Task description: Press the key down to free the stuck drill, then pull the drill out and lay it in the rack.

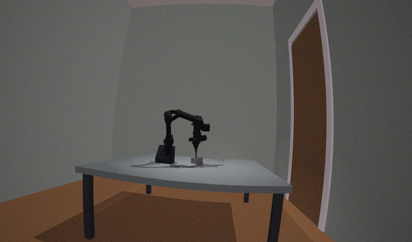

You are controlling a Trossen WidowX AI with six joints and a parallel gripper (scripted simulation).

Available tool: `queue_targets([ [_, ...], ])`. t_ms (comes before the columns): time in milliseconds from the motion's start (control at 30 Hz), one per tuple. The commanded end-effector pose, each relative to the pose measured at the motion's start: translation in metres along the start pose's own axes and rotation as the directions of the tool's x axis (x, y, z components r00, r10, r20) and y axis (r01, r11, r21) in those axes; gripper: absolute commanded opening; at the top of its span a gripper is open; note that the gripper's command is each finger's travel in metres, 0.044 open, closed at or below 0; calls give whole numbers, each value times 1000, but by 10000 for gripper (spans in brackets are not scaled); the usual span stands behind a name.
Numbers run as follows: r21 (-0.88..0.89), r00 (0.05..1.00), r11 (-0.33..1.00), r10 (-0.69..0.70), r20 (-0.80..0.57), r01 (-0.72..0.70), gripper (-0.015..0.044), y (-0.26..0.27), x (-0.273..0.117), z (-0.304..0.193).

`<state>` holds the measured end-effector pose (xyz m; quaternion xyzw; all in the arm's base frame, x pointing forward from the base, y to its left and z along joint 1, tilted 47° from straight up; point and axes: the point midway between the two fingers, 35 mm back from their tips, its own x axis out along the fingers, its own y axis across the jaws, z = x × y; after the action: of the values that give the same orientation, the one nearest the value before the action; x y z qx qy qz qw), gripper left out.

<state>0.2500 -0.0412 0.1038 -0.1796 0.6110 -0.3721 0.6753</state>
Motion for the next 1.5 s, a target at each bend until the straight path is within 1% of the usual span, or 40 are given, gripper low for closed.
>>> queue_targets([
  [0,-5,1000,1000,-6,-11,6,0,0,3,-3],
  [467,-5,1000,1000,-7,-11,7,0,0,9,3],
  [1467,-5,1000,1000,-7,-11,7,0,-1,18,-1],
])
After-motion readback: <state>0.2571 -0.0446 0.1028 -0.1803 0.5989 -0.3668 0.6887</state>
